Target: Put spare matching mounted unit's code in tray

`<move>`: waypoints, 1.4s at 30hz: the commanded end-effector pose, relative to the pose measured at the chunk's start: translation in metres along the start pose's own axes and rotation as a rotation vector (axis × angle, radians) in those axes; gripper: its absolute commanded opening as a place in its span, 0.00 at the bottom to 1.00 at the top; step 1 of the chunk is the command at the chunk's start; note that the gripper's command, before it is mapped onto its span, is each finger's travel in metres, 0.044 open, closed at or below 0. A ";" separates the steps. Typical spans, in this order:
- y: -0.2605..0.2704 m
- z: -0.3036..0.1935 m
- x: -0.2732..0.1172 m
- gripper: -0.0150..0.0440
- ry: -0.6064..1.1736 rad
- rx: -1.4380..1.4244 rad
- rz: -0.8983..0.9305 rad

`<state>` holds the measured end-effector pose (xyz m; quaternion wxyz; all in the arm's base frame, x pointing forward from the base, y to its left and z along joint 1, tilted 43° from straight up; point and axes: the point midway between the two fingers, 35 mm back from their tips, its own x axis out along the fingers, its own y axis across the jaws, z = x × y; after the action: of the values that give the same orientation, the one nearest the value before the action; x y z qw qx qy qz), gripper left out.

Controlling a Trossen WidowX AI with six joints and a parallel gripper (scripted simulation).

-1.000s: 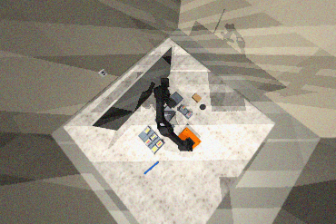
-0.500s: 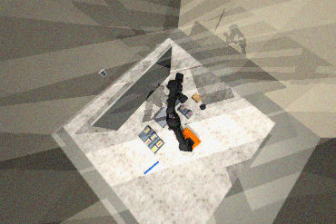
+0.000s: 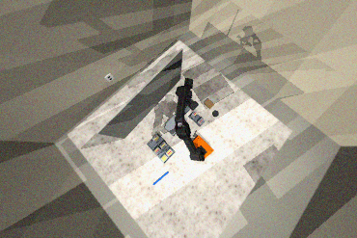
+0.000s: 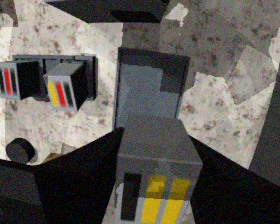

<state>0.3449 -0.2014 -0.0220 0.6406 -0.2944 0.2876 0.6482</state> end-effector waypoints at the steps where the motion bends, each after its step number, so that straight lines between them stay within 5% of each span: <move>1: 0.000 0.000 0.004 0.25 -0.003 0.001 -0.001; 42: -0.004 -0.002 0.033 0.25 -0.002 0.000 -0.001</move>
<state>0.3494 -0.1832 -0.0458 0.6401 -0.2964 0.2865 0.6483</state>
